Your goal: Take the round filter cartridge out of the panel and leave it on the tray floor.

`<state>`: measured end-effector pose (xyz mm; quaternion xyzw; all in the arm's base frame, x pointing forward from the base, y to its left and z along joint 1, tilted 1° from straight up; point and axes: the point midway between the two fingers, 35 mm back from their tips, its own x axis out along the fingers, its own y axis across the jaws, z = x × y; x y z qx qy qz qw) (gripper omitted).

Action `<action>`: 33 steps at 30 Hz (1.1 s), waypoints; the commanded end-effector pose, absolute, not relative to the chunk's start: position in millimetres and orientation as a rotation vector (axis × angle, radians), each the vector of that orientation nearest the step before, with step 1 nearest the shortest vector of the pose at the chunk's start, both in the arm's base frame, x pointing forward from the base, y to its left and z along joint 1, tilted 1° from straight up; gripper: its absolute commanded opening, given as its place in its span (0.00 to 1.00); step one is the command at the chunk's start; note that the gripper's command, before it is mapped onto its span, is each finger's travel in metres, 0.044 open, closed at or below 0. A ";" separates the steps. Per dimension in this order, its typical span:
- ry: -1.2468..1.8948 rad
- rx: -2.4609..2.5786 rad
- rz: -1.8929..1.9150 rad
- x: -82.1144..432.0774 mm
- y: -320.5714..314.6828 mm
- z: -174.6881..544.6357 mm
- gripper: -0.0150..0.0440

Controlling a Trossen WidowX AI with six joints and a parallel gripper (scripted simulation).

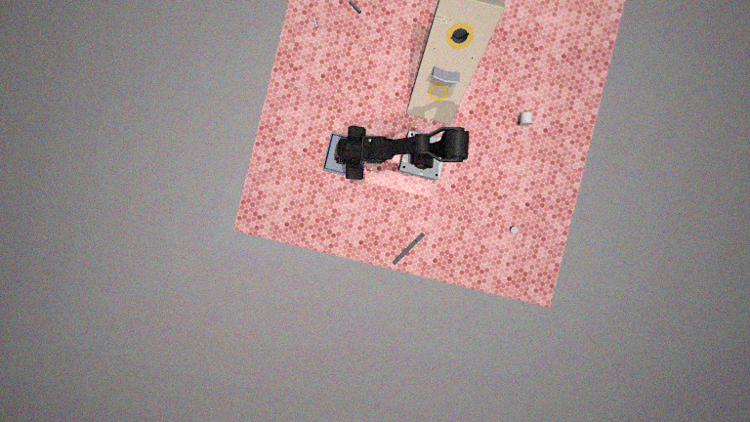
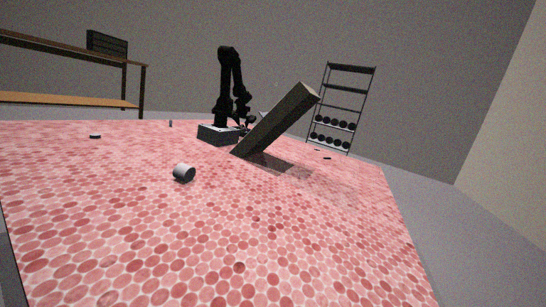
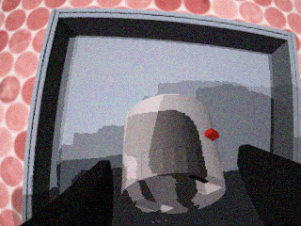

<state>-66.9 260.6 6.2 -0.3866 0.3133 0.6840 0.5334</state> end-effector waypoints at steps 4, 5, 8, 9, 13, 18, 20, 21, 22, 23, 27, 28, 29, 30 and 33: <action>0.746 -0.921 1.631 -66.9 260.8 6.4 1.00; 0.746 -0.921 1.631 -66.9 260.8 6.4 1.00; 0.746 -0.921 1.631 -67.2 262.4 14.8 1.00; 0.746 -0.921 1.631 -67.3 263.8 25.7 1.00; 0.746 -0.921 1.631 -65.7 260.9 74.6 1.00; 0.742 -0.911 1.630 -66.5 264.0 66.2 1.00; 0.742 -0.911 1.630 -66.5 264.0 66.2 1.00; 0.742 -0.911 1.630 -66.5 264.0 66.2 1.00; 0.742 -0.911 1.630 -66.5 264.0 66.2 1.00; 0.742 -0.911 1.630 -66.5 264.0 66.2 1.00; 0.742 -0.911 1.630 -66.5 264.0 66.2 1.00; 0.742 -0.911 1.630 -66.5 264.0 66.2 1.00; 0.742 -0.911 1.630 -66.5 264.0 66.2 1.00; 0.742 -0.911 1.630 -66.5 264.0 66.2 1.00; 0.742 -0.911 1.630 -66.5 264.0 66.2 1.00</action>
